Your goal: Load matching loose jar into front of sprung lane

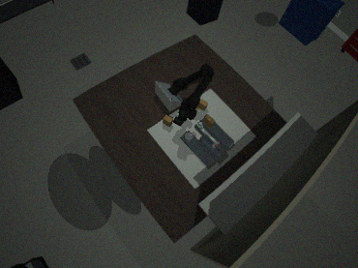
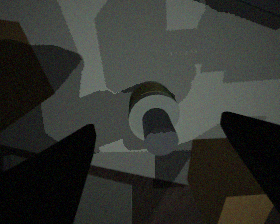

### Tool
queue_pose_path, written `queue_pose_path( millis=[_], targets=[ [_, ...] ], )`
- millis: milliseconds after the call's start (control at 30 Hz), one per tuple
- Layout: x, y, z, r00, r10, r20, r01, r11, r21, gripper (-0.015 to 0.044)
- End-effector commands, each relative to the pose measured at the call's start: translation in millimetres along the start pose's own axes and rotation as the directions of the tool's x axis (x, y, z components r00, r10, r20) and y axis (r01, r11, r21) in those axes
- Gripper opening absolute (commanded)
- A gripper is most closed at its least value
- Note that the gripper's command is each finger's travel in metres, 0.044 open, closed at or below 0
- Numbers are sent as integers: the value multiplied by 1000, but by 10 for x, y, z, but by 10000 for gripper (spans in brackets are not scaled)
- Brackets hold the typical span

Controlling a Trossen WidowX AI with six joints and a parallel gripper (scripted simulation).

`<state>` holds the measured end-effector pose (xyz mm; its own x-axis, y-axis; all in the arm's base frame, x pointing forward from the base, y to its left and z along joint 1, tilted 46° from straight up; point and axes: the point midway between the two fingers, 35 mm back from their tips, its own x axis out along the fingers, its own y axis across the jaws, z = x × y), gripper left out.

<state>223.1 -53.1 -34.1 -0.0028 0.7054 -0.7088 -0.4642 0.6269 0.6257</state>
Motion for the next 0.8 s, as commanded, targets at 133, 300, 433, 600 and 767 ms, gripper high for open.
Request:
queue_pose_path(
  millis=[133, 300, 433, 600, 767],
  targets=[
    [135, 6, -1, 1000, 4, 2, -4, 1000, 6, 440],
    [209, 10, -2, 1000, 4, 3, -4, 1000, 6, 440],
    [218, 11, -3, 1000, 4, 3, -4, 1000, 6, 387],
    [218, 11, -3, 1000, 4, 3, -4, 1000, 6, 256],
    [218, 11, -3, 1000, 4, 3, -4, 1000, 6, 164]
  ],
)
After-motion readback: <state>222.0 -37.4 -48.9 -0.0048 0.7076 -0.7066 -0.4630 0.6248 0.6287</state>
